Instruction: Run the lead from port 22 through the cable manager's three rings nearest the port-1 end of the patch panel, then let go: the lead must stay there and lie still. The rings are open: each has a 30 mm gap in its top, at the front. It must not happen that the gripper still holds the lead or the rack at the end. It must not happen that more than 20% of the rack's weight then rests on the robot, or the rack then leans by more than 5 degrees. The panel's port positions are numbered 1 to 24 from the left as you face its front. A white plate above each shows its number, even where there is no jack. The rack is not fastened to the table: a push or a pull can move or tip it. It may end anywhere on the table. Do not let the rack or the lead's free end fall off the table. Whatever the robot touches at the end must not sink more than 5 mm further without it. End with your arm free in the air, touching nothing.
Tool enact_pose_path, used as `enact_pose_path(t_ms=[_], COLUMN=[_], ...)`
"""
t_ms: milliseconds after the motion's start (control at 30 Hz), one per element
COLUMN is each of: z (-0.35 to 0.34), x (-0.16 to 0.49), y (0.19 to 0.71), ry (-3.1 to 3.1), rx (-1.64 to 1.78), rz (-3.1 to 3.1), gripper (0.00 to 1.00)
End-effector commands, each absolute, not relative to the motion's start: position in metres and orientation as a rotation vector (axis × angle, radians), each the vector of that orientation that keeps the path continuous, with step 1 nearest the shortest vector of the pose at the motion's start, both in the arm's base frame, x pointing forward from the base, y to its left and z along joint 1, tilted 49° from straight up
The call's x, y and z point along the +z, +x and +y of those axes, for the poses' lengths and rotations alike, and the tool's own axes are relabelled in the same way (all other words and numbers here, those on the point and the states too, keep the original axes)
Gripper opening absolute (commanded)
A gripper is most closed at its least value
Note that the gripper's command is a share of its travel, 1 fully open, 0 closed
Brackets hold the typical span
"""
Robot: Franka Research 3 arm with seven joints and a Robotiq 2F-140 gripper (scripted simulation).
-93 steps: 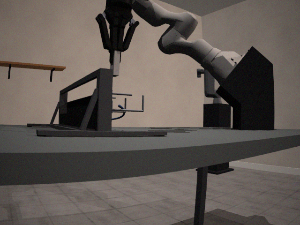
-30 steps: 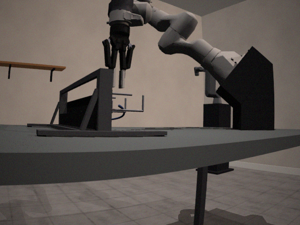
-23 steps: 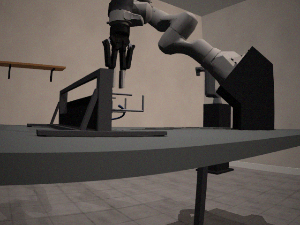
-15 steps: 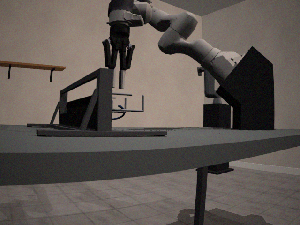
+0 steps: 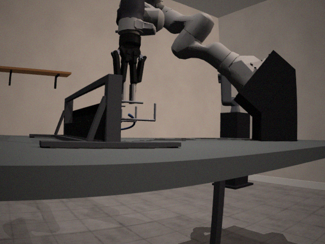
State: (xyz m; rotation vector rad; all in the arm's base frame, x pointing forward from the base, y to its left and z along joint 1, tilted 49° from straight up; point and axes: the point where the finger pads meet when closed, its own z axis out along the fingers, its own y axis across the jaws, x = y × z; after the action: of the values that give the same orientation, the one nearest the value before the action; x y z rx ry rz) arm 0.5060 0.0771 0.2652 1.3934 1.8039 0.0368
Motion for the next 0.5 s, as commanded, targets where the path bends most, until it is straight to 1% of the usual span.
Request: enact_pose_path(t_ms=[0, 467], z=[0.076, 0.060], x=[0.261, 0.238], y=[0.514, 0.536], ry=[1.399, 1.399], rx=[0.056, 0.056], rz=[1.799, 1.799], gripper=[0.20, 0.20])
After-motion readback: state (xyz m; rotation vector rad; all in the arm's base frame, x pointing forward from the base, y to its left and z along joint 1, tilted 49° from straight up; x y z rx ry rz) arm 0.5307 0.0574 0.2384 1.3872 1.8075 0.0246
